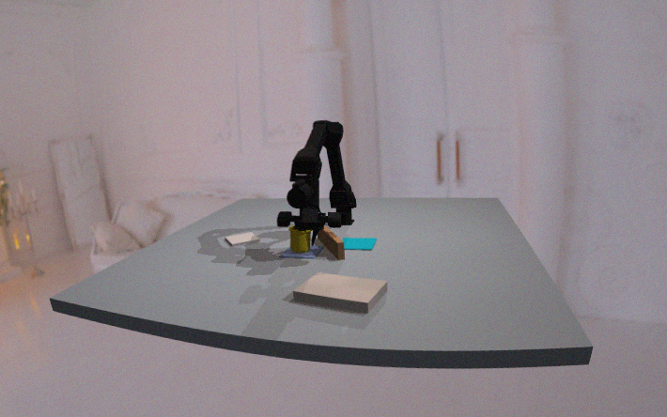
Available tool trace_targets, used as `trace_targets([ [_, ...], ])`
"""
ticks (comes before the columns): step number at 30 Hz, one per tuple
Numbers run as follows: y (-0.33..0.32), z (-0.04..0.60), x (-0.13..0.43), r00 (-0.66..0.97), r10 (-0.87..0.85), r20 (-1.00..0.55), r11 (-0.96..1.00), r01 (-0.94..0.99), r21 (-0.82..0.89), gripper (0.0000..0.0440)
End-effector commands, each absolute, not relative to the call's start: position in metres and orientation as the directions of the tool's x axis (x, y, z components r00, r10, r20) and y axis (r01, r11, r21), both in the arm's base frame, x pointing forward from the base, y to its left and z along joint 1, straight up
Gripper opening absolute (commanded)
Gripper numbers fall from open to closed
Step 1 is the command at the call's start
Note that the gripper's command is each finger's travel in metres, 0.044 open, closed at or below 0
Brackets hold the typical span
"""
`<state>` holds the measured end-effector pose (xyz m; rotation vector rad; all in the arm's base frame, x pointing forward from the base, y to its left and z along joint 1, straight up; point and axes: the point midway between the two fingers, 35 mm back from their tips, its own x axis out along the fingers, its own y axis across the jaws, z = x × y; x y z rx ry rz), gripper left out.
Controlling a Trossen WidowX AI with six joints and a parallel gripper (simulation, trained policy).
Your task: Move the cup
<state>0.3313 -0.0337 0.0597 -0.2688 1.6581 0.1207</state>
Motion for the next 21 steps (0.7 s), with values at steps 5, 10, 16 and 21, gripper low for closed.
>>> trace_targets([
  [5, -0.033, 0.064, 0.329, -0.091, -0.092, -0.992, 0.945, -0.323, -0.058, 0.0034],
  [10, -0.029, 0.076, 0.328, -0.085, -0.086, -0.993, 0.930, -0.364, -0.049, 0.0047],
  [16, -0.019, 0.093, 0.325, -0.077, -0.076, -0.994, 0.915, -0.401, -0.039, 0.0055],
  [21, -0.008, 0.108, 0.323, -0.061, -0.070, -0.996, 0.904, -0.426, -0.037, 0.0053],
])
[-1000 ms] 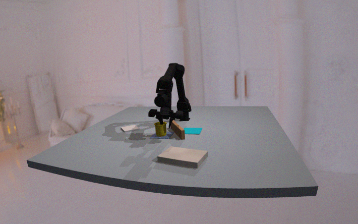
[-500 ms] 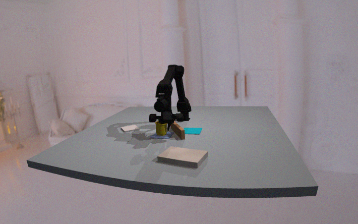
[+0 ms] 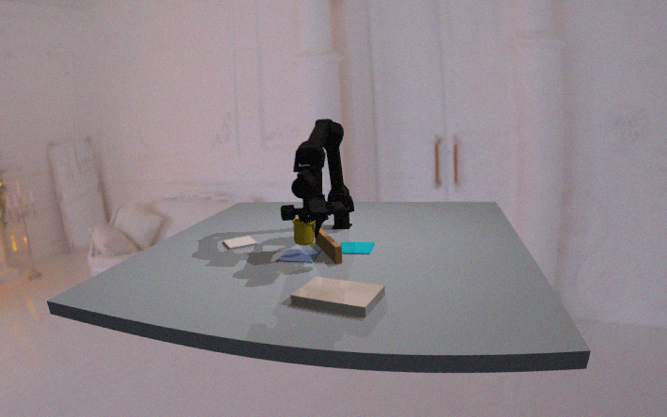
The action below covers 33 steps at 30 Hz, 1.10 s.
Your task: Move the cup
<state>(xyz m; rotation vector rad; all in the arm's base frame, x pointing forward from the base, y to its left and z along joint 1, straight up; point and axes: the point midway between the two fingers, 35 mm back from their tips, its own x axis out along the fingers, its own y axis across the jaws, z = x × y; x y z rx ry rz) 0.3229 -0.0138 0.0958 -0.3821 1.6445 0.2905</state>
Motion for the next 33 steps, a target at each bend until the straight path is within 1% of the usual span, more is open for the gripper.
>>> trace_targets([
  [1, -0.005, 0.110, 0.323, -0.057, -0.068, -0.996, 0.901, -0.431, -0.037, 0.0054],
  [15, 0.040, 0.138, 0.321, 0.004, -0.053, -0.999, 0.865, -0.500, -0.048, 0.0041],
  [33, 0.099, 0.146, 0.303, 0.077, -0.034, -0.996, 0.830, -0.553, -0.071, 0.0023],
])
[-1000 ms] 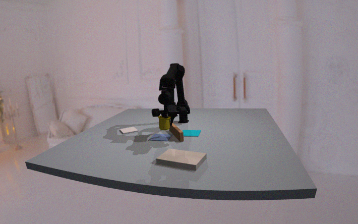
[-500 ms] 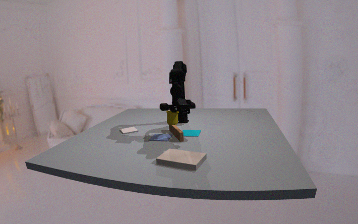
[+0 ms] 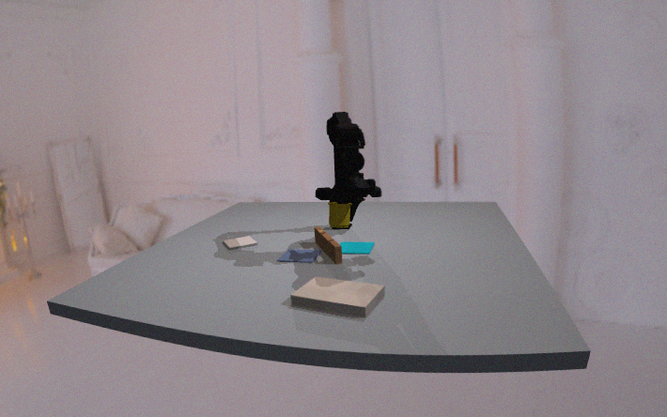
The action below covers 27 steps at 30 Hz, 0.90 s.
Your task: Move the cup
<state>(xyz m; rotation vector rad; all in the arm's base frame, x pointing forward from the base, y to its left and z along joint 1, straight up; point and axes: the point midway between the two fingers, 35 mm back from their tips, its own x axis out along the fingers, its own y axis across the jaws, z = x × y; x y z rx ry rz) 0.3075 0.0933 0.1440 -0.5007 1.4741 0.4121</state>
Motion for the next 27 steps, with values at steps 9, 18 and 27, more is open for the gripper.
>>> trace_targets([
  [9, 0.116, 0.138, 0.291, 0.099, -0.032, -0.995, 0.827, -0.556, -0.082, 0.0018],
  [18, 0.122, 0.120, 0.280, 0.111, -0.033, -0.993, 0.837, -0.541, -0.088, 0.0016],
  [27, 0.124, 0.099, 0.270, 0.121, -0.030, -0.992, 0.849, -0.521, -0.089, 0.0010],
])
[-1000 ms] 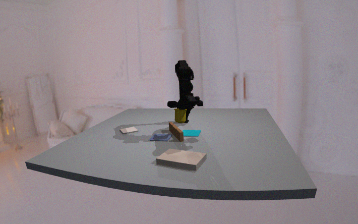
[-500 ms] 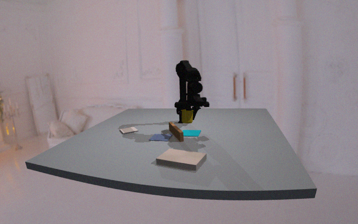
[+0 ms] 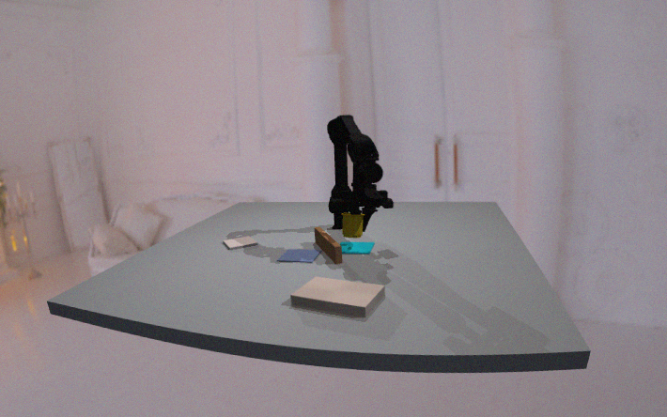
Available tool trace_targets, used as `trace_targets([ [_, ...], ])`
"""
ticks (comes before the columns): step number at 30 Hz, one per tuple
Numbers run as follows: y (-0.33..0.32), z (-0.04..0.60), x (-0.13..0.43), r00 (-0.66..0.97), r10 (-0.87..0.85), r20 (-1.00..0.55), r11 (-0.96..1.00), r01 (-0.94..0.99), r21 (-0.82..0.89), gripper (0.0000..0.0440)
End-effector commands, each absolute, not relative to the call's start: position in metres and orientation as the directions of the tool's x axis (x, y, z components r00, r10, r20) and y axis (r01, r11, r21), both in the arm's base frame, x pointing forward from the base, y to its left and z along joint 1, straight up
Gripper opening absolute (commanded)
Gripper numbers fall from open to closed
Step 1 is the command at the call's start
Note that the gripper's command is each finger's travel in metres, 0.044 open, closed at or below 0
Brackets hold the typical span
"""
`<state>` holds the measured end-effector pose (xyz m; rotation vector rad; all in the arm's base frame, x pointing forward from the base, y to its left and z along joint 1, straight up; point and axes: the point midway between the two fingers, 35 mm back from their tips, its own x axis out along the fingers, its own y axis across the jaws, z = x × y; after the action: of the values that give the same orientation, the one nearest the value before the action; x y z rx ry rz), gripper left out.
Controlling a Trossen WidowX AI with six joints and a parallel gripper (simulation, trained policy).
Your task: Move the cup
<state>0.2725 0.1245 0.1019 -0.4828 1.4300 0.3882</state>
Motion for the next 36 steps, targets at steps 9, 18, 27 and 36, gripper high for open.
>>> trace_targets([
  [9, 0.124, 0.079, 0.257, 0.120, -0.034, -0.992, 0.861, -0.500, -0.090, 0.0005],
  [18, 0.120, 0.064, 0.253, 0.138, -0.033, -0.990, 0.871, -0.482, -0.096, 0.0045],
  [27, 0.121, 0.069, 0.259, 0.186, 0.013, -0.982, 0.888, -0.455, -0.075, 0.0163],
  [36, 0.122, 0.084, 0.257, 0.228, 0.071, -0.971, 0.888, -0.457, -0.042, 0.0176],
])
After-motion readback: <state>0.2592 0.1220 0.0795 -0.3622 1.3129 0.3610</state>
